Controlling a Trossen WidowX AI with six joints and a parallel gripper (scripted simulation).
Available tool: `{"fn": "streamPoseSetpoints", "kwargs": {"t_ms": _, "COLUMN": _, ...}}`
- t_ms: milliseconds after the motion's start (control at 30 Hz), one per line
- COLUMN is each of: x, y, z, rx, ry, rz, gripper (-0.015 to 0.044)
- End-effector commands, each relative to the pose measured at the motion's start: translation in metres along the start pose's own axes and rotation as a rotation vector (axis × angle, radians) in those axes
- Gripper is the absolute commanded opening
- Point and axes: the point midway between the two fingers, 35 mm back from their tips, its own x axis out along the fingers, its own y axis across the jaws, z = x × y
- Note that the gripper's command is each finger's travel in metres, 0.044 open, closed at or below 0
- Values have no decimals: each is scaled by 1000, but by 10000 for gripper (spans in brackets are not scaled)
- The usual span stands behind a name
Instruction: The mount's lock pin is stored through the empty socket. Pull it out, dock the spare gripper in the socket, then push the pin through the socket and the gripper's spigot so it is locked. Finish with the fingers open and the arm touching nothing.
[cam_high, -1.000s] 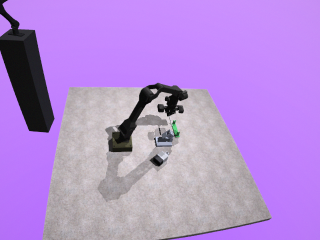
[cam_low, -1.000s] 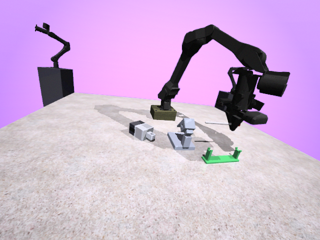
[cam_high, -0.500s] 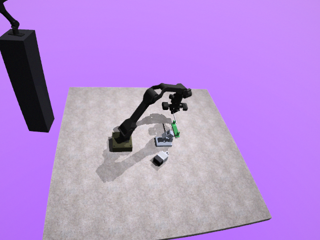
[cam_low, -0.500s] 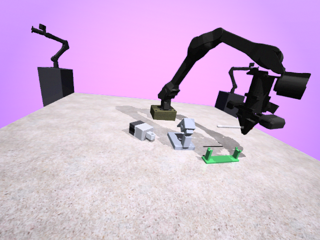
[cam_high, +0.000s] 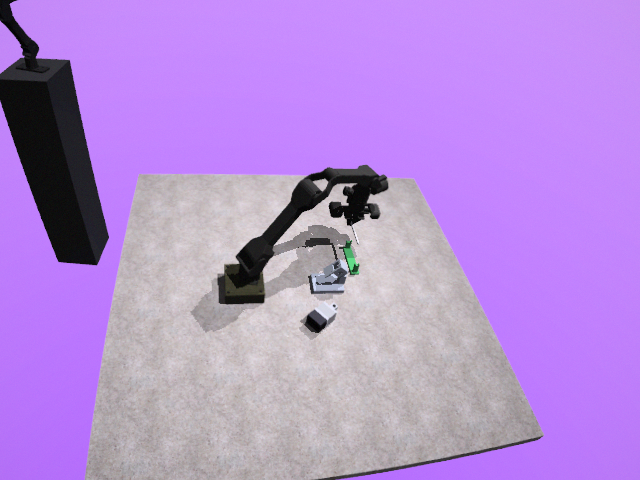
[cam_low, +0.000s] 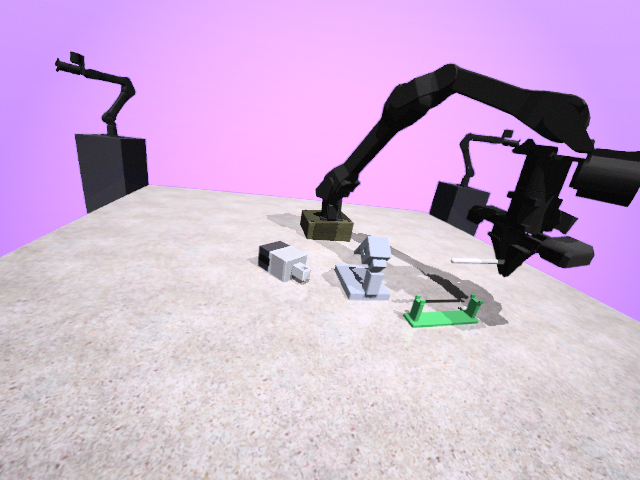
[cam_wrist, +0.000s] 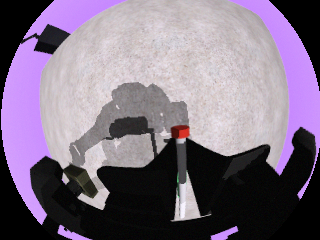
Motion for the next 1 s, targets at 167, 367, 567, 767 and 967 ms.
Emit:
{"fn": "streamPoseSetpoints", "kwargs": {"t_ms": 167, "x": 11, "y": -1, "z": -1, "rx": -4, "ry": 0, "rz": 0, "gripper": 0}}
{"fn": "streamPoseSetpoints", "kwargs": {"t_ms": 367, "x": 20, "y": -2, "z": -2, "rx": -5, "ry": -2, "rz": -4, "gripper": 0}}
{"fn": "streamPoseSetpoints", "kwargs": {"t_ms": 567, "x": 29, "y": -2, "z": -3, "rx": -5, "ry": -3, "rz": -6, "gripper": 0}}
{"fn": "streamPoseSetpoints", "kwargs": {"t_ms": 767, "x": 38, "y": -3, "z": -4, "rx": -6, "ry": -4, "rz": -9, "gripper": 0}}
{"fn": "streamPoseSetpoints", "kwargs": {"t_ms": 967, "x": 48, "y": -3, "z": -5, "rx": -6, "ry": -6, "rz": -12, "gripper": 0}}
